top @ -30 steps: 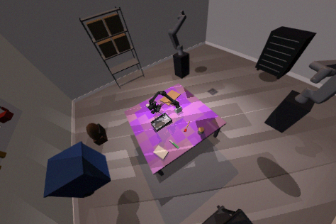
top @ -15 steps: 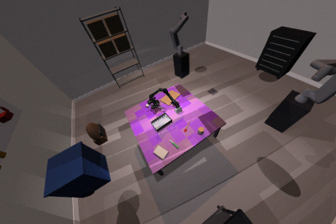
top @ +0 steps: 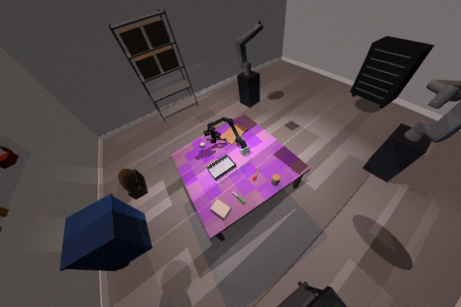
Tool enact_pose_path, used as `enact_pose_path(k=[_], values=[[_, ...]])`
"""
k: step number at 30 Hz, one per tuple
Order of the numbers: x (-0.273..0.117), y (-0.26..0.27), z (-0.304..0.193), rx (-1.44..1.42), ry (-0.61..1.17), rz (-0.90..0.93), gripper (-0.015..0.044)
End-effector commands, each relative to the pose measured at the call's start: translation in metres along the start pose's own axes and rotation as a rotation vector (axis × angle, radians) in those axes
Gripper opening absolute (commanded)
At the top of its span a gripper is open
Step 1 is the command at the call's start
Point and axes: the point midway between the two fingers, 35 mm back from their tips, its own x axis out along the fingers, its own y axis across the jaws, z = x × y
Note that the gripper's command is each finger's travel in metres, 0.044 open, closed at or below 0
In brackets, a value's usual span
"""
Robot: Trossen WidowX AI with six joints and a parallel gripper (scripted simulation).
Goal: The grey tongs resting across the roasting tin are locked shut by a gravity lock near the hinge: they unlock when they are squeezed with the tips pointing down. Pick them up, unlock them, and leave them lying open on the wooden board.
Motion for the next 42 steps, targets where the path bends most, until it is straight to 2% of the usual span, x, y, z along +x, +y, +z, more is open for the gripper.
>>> enact_pose_path(k=[1,12,42], values=[[-0.001,0.027,0.006,-0.082,0.004,0.017,-0.015],[0.002,0.037,0.008,-0.018,-0.012,0.014,-0.015],[0.04,0.129,0.045,1.325,-0.223,0.027,-0.015]])
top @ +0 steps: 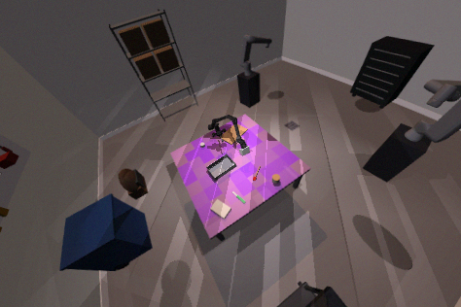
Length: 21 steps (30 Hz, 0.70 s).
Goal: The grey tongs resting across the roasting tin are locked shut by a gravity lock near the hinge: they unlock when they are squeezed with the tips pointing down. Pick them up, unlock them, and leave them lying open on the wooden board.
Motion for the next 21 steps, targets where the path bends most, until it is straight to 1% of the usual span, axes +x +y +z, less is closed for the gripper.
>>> enact_pose_path(k=[1,21], values=[[0.003,0.011,-0.007,0.198,-0.028,0.0,-0.015],[0.011,0.06,-0.041,1.11,-0.104,0.03,-0.015]])
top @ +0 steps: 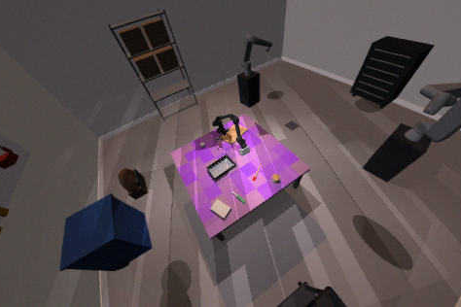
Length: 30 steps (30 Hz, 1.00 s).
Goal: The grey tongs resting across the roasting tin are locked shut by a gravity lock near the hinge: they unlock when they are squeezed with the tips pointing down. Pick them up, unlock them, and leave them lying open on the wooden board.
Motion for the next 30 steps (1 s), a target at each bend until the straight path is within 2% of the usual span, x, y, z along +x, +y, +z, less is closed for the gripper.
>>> enact_pose_path(k=[1,30], values=[[-0.001,0.002,-0.012,0.199,-0.022,0.001,-0.015],[-0.013,0.021,-0.087,1.518,-0.111,-0.009,-0.015]])
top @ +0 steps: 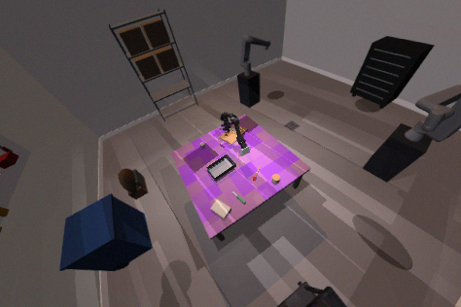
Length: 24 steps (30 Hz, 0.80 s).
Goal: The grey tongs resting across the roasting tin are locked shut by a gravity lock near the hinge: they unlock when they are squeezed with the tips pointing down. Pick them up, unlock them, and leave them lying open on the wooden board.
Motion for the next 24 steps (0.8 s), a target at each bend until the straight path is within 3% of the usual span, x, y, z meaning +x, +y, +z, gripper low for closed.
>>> enact_pose_path(k=[1,24], values=[[-0.005,-0.007,-0.005,0.19,-0.028,0.001,-0.015],[-0.031,-0.046,-0.035,1.175,-0.172,0.005,-0.015]])
